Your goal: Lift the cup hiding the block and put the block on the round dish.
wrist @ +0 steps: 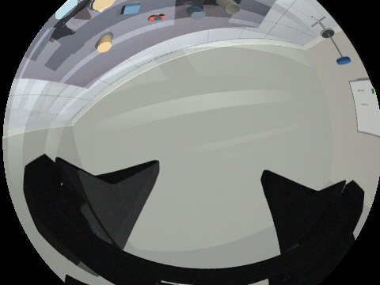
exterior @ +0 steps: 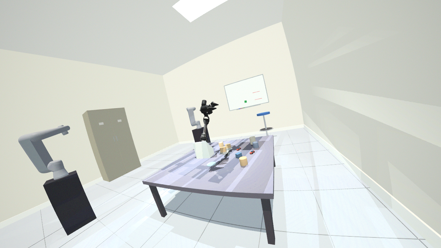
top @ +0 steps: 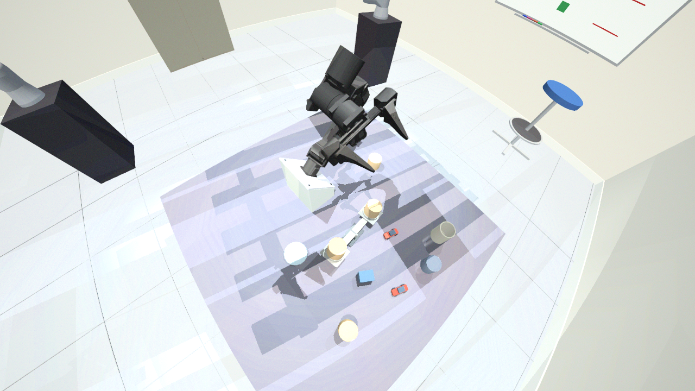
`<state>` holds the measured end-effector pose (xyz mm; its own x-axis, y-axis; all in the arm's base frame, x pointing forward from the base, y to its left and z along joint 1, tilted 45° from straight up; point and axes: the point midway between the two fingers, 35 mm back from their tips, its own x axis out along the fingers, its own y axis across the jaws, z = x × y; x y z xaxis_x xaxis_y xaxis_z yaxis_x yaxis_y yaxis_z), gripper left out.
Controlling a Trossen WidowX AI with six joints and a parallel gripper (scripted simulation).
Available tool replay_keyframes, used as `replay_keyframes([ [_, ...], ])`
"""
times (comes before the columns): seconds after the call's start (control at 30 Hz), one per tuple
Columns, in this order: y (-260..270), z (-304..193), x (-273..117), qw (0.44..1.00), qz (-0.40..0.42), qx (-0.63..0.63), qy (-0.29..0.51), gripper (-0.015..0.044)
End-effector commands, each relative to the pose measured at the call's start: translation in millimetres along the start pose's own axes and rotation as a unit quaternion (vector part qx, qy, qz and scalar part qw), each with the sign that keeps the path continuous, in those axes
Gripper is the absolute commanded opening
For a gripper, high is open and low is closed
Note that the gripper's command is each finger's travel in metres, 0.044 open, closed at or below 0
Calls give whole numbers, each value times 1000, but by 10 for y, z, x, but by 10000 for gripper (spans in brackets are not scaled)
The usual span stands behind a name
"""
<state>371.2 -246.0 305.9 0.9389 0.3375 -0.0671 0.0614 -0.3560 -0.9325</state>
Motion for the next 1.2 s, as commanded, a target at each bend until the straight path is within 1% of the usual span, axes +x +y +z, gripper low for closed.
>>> replay_keyframes([
  [0.0, 177, 116, -1, 997, 18, 80, -3, 440],
  [0.27, 463, 335, -11, 977, 48, 210, -8, 440],
  [0.57, 767, 643, -38, 931, 85, 354, -13, 440],
  [0.87, 1028, 994, -87, 863, 123, 489, -16, 440],
  [1.17, 1238, 1379, -159, 775, 163, 611, -14, 440],
])
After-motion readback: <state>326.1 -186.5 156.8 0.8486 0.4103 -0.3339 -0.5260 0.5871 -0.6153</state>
